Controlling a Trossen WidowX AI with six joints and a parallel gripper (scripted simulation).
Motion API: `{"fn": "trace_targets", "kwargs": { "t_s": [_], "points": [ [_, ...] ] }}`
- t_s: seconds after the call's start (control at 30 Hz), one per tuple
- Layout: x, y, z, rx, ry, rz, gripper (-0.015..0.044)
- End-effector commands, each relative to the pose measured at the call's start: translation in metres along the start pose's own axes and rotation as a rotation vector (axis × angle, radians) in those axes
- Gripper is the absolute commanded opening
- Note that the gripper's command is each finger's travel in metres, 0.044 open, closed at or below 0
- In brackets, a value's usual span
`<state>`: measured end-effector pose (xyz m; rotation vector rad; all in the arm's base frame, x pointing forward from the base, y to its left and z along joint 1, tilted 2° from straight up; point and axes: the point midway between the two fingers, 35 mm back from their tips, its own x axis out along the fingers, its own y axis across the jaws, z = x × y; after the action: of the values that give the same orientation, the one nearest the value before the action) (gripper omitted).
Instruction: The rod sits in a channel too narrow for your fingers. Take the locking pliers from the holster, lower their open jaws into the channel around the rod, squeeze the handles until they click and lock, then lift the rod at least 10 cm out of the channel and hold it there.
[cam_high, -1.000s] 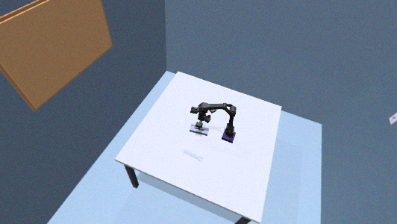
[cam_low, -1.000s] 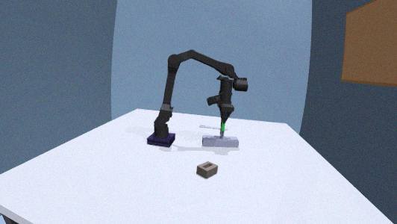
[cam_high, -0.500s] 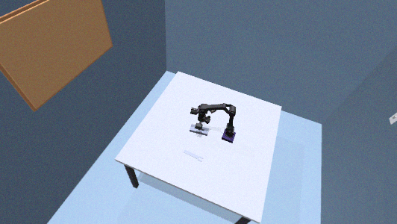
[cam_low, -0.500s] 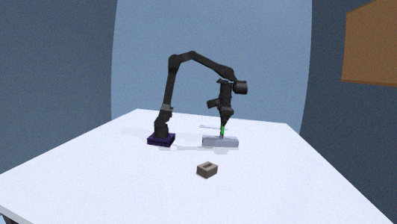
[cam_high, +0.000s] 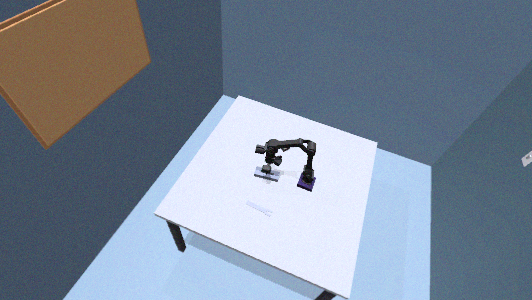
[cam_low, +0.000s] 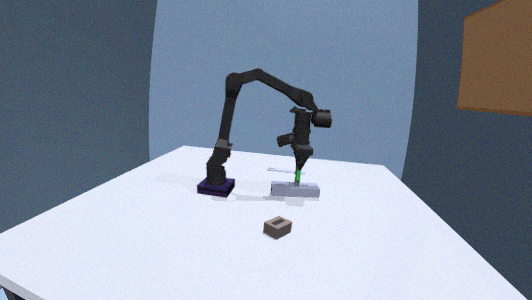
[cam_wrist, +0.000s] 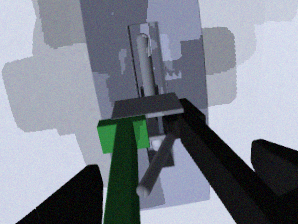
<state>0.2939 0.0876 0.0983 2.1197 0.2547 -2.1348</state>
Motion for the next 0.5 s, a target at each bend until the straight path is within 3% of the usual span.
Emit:
{"fn": "trace_targets", "kwargs": {
  "t_s": [0.0,0.47],
  "points": [
    [0.0005,0.001,-0.0003,0.001,0.001,0.003,0.03],
    [0.0005,0.0024,-0.0003,0.001,0.001,0.003,0.0282]
  ]
}}
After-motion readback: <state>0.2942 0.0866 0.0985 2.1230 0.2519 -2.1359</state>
